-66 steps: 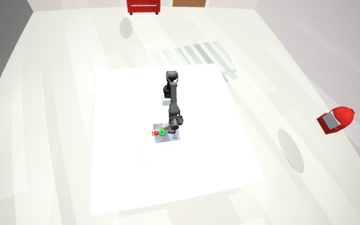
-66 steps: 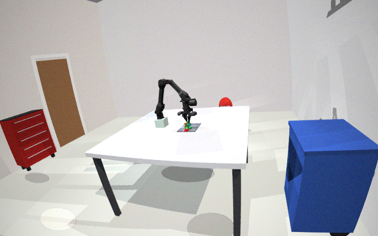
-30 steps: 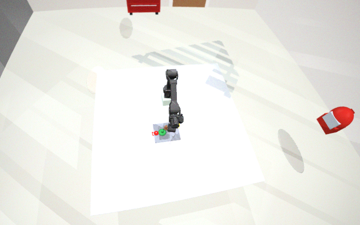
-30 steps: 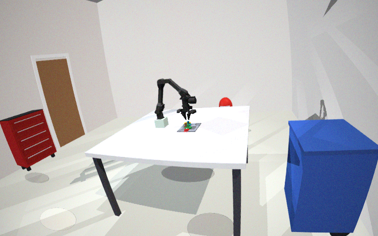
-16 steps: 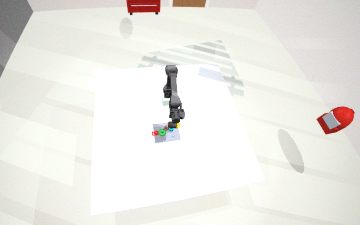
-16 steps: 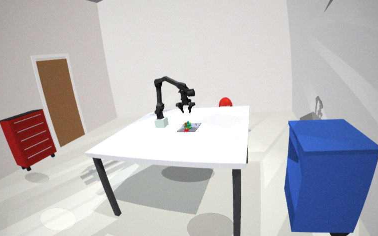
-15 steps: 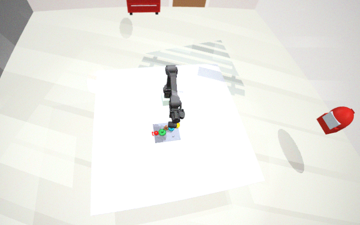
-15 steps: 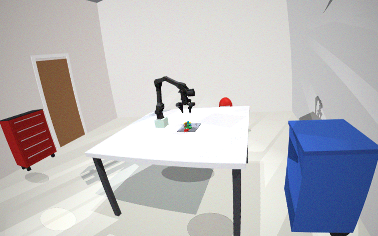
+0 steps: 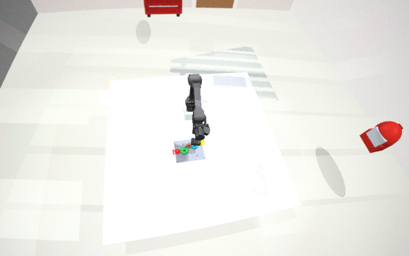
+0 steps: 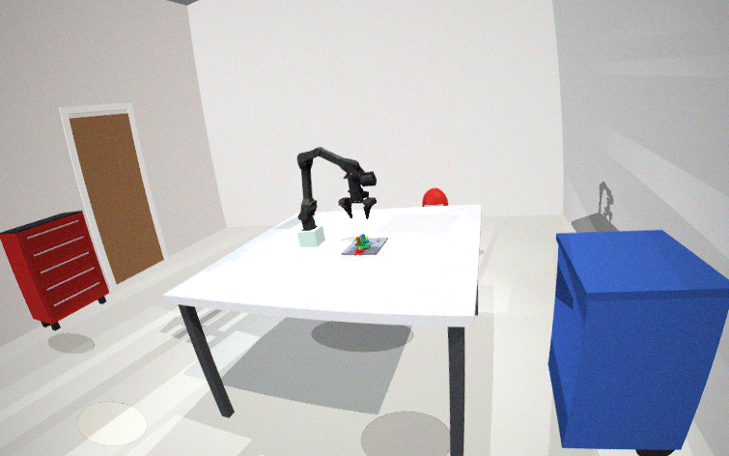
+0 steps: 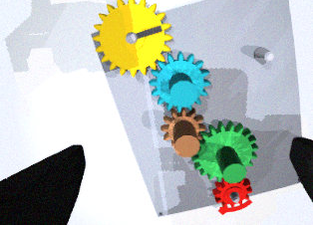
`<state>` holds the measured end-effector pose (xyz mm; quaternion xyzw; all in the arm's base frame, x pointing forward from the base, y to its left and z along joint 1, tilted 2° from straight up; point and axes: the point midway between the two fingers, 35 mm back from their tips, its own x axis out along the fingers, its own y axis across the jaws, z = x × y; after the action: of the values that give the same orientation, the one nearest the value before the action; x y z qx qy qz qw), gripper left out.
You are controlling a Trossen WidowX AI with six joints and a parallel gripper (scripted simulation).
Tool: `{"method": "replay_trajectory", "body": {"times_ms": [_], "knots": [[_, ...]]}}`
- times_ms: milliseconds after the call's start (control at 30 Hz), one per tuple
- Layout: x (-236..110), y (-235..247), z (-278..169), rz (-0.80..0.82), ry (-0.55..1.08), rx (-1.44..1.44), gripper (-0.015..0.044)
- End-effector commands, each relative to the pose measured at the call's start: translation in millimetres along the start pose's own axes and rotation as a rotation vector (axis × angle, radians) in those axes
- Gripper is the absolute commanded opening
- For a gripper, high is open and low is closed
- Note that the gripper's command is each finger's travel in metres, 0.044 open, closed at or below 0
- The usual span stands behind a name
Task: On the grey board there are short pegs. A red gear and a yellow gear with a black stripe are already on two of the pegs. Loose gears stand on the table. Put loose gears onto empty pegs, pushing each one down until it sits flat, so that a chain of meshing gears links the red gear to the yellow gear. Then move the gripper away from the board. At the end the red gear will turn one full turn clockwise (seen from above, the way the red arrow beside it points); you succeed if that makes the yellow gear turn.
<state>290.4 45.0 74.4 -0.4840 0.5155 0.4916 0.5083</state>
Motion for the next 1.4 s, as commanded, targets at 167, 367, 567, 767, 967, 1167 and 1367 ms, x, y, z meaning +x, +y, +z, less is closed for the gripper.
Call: {"method": "replay_trajectory", "body": {"times_ms": [167, 367, 567, 767, 967, 1167, 1367], "knots": [[-0.5, 0.0, -0.1, 0.0, 0.0, 0.0, 0.044], [-0.5, 0.0, -0.1, 0.0, 0.0, 0.0, 0.044], [-0.5, 0.0, -0.1, 0.0, 0.0, 0.0, 0.044], [-0.5, 0.0, -0.1, 0.0, 0.0, 0.0, 0.044], [-2.2, 1.1, 9.7, -0.001, -0.001, 0.0, 0.044], [-17.0, 26.0, 93.8, -0.002, -0.009, -0.001, 0.044], [-32.0, 78.1, 170.3, 0.003, -0.017, -0.001, 0.044]]}}
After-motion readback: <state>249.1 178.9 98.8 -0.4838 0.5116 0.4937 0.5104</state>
